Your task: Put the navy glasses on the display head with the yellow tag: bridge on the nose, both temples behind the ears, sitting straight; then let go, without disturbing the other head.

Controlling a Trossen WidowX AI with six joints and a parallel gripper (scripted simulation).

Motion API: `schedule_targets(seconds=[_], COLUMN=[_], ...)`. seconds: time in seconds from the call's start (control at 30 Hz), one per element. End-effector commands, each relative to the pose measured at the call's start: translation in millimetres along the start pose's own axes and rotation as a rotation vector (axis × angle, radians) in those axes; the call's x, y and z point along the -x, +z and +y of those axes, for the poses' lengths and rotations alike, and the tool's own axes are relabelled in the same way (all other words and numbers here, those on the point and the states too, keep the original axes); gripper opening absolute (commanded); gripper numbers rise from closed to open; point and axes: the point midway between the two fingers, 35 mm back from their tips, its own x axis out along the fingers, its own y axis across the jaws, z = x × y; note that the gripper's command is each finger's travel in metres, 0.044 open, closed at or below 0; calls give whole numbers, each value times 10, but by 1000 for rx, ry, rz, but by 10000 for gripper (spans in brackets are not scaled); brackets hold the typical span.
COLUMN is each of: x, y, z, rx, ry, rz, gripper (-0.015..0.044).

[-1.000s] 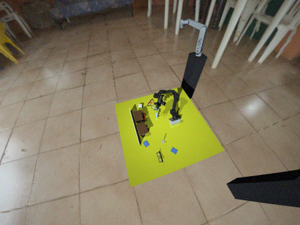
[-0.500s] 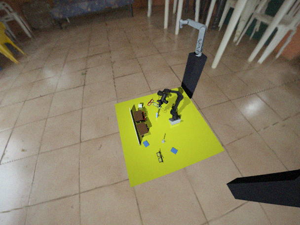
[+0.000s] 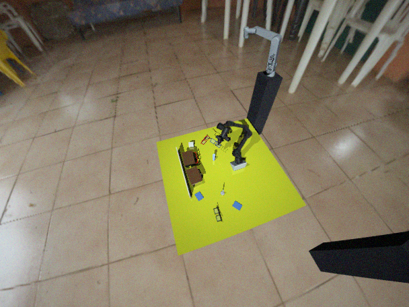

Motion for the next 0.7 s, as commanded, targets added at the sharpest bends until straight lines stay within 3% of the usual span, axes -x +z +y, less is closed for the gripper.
schedule_targets(seconds=[0.0,0.37,0.67], x=[0,-15,-257], y=[-2,-2,19], z=[-2,-12,-164], rx=[-4,-9,-90], ry=[0,5,85], rz=[0,-5,-75], gripper=[0,0,0])
